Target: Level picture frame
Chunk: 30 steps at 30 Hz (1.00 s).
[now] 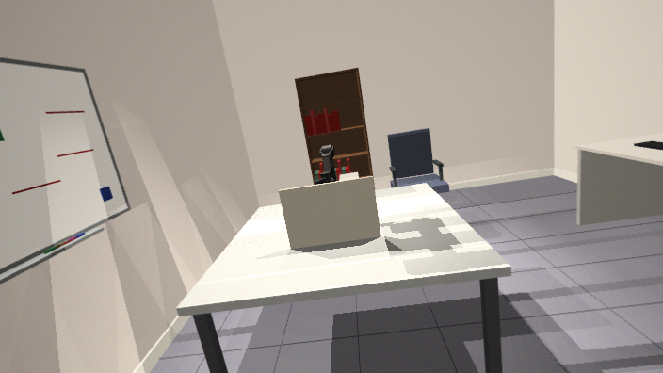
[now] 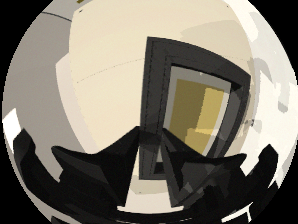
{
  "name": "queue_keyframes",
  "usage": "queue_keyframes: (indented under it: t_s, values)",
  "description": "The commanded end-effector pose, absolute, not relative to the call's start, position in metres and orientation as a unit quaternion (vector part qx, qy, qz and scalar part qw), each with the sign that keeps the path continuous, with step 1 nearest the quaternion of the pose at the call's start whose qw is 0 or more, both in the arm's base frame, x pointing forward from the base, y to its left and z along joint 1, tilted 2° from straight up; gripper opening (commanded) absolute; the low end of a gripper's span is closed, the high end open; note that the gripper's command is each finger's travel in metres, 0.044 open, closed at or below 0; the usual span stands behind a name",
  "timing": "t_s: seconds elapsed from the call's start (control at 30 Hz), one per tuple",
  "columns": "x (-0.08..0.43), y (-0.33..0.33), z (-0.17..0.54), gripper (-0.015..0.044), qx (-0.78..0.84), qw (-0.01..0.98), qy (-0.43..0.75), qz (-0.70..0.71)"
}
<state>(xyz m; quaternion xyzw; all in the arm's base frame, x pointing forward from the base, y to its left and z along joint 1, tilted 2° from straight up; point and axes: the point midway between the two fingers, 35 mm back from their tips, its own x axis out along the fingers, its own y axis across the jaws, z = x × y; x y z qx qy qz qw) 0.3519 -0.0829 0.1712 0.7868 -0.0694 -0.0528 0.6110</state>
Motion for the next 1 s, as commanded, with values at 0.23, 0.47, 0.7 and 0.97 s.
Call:
queue_keyframes:
  t_s: [0.23,0.47,0.7,0.97]
  values:
    - [0.3520,-0.0827,0.1716,0.0000,0.765,0.638,-0.068,-0.056]
    - [0.3520,-0.0826,0.1718,0.0000,0.755,0.650,-0.067,-0.057]
    - [0.3520,-0.0825,0.1721,0.0000,0.742,0.665,-0.066,-0.058]
    - [0.3520,-0.0824,0.1724,0.0000,0.729,0.679,-0.064,-0.060]
